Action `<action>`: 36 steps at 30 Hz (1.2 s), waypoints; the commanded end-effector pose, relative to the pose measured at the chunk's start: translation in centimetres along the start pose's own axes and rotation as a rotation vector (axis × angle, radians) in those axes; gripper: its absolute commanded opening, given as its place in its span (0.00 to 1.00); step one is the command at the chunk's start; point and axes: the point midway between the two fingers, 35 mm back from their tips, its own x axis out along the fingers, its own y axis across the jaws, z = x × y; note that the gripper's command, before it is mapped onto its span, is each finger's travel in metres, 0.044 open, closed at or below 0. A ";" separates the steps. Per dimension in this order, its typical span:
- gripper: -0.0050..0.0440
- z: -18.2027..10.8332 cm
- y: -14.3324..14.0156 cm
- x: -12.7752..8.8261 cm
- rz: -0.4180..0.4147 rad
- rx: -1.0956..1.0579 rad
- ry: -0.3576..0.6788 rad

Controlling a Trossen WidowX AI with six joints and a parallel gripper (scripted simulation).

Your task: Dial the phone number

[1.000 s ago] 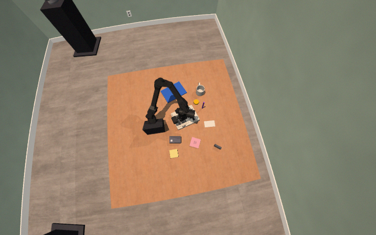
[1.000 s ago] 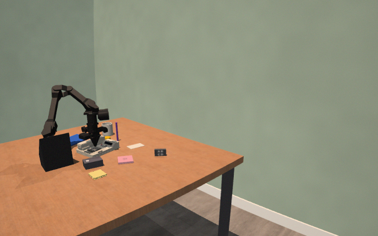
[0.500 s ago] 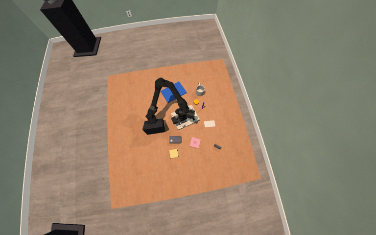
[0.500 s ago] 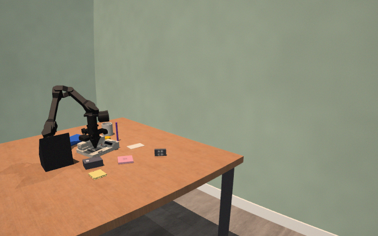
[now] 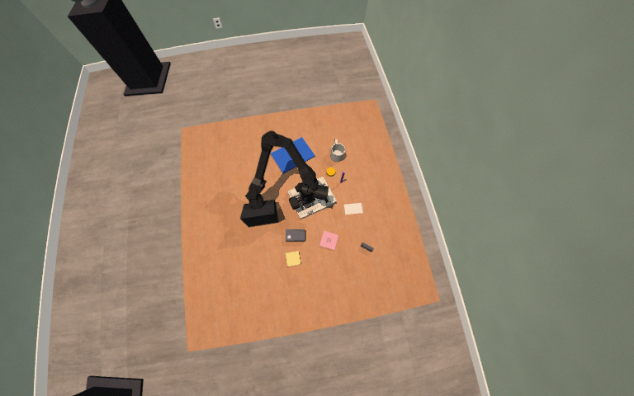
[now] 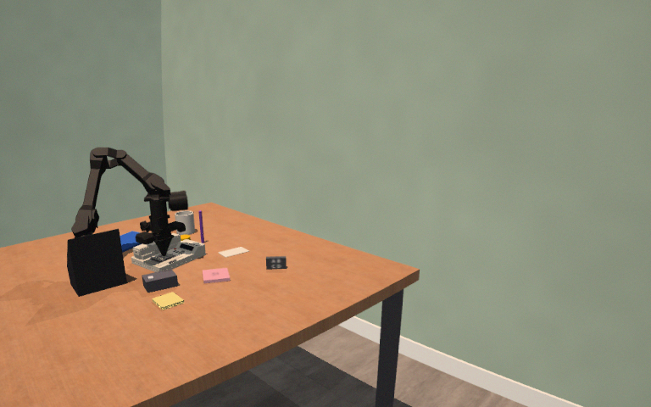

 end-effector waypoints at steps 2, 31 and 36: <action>0.00 0.1 0.0 0.1 -0.001 0.007 -0.005; 0.00 0.0 0.0 -1.1 -0.001 0.007 -0.005; 0.00 0.1 0.0 -2.7 -0.001 0.007 -0.005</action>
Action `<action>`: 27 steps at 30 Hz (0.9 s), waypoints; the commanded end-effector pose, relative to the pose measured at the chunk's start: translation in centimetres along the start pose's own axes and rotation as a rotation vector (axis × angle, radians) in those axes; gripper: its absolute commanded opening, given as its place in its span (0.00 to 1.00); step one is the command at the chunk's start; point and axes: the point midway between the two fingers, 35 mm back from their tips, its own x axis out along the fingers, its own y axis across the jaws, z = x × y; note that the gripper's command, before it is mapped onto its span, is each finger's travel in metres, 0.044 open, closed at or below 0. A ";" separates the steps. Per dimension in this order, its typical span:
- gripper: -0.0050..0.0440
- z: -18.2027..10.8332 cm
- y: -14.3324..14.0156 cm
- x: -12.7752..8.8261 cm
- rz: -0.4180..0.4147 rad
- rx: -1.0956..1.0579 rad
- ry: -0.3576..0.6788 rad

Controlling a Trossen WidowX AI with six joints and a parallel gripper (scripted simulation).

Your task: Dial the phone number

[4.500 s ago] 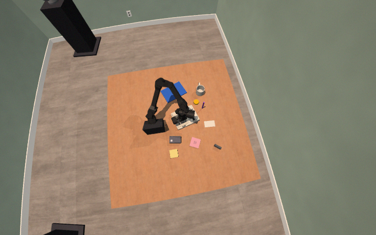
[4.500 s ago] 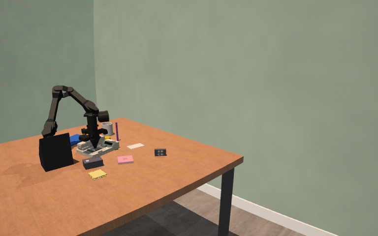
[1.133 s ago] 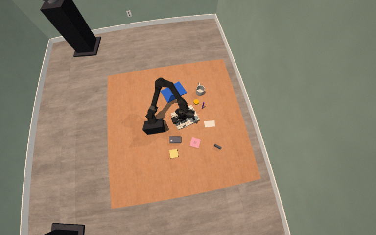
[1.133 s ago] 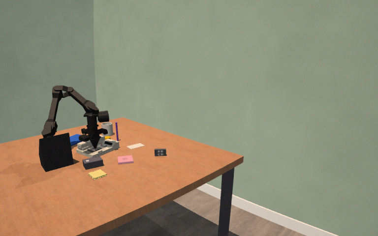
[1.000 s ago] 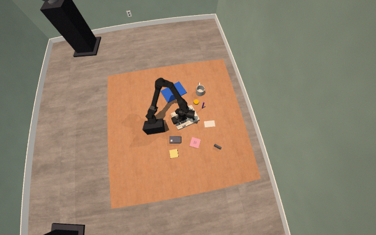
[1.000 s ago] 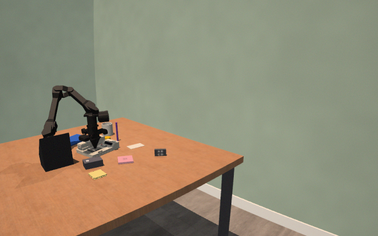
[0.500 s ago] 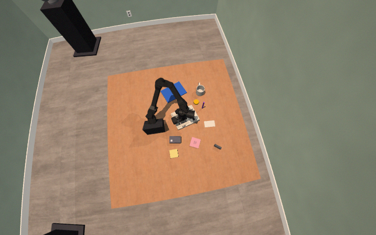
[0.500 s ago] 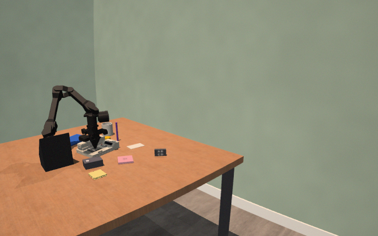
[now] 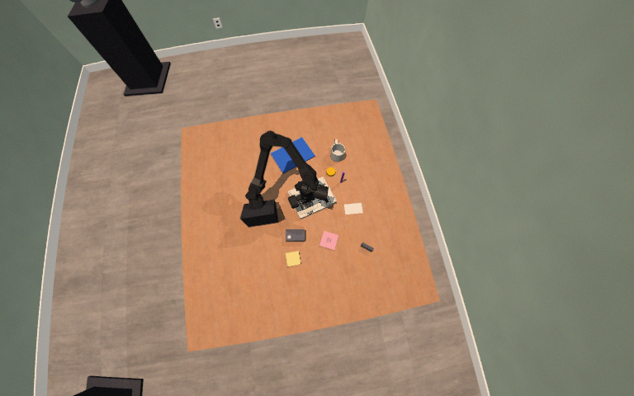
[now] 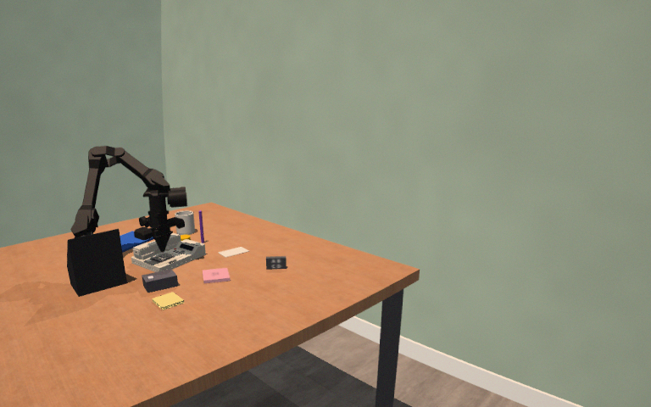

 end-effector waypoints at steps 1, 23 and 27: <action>0.00 -0.1 -0.2 -1.2 -0.003 -0.013 0.009; 0.00 0.0 0.6 -9.7 -0.003 -0.013 0.009; 0.00 0.0 0.6 -9.7 -0.003 -0.013 0.009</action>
